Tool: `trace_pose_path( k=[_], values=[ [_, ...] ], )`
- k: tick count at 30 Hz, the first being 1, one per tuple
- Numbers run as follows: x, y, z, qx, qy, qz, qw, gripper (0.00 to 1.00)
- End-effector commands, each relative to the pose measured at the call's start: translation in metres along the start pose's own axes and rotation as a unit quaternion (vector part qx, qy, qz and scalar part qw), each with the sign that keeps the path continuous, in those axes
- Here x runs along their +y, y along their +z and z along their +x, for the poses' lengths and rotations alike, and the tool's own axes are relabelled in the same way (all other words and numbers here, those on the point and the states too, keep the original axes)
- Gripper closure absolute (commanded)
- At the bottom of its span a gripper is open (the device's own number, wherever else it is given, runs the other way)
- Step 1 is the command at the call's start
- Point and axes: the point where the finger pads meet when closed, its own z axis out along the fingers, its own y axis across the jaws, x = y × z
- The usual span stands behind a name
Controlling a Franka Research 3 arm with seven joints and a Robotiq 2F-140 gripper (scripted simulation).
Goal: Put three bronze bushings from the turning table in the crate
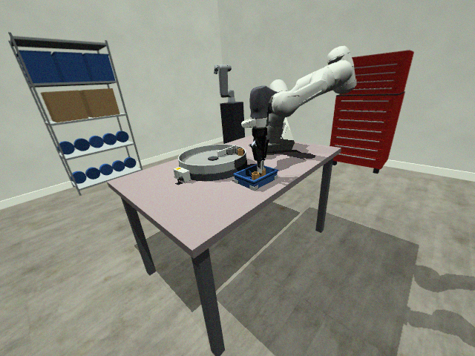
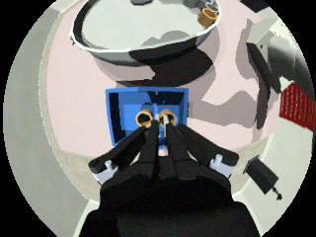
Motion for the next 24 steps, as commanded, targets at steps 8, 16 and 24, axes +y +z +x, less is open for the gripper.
trace_pose_path(
  k=[8, 16, 24],
  values=[
    [-0.0022, 0.0028, -0.0002, 0.000, -0.002, 0.002, 1.000, 1.00],
    [-0.0023, 0.0040, -0.0004, 0.000, -0.002, 0.002, 1.000, 1.00],
    [-0.0023, 0.0040, -0.0004, 0.000, -0.002, 0.002, 1.000, 1.00]
  ],
)
